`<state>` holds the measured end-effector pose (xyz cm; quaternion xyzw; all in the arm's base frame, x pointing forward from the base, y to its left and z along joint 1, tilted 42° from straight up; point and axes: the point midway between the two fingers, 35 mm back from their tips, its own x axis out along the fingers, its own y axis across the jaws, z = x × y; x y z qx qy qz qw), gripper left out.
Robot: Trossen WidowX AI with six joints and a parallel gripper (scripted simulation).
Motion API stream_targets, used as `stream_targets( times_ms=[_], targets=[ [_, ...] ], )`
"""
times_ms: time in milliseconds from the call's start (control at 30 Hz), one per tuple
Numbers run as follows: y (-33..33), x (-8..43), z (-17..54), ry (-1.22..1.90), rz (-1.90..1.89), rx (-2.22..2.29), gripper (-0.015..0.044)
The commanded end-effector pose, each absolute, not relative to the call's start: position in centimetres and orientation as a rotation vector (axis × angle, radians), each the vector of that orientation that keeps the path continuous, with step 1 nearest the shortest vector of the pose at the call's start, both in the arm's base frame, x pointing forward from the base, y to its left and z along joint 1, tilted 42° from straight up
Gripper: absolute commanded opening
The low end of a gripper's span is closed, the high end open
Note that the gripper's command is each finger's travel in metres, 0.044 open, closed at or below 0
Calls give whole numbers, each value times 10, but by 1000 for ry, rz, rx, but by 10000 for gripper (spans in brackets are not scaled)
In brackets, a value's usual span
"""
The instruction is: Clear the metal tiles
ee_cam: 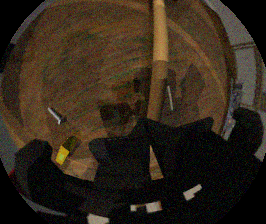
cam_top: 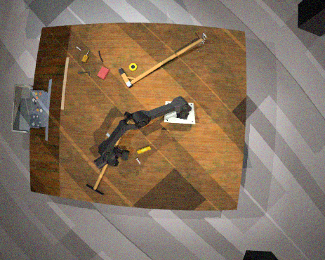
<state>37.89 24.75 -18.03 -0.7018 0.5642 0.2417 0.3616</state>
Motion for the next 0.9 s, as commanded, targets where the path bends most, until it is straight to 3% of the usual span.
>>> stream_targets(
  times_ms=[0, 867],
  targets=[
    [253, 377, -173, 1446, 624, -1806, 0],
    [311, 345, -118, 1376, 405, -1502, 0]
  ],
)
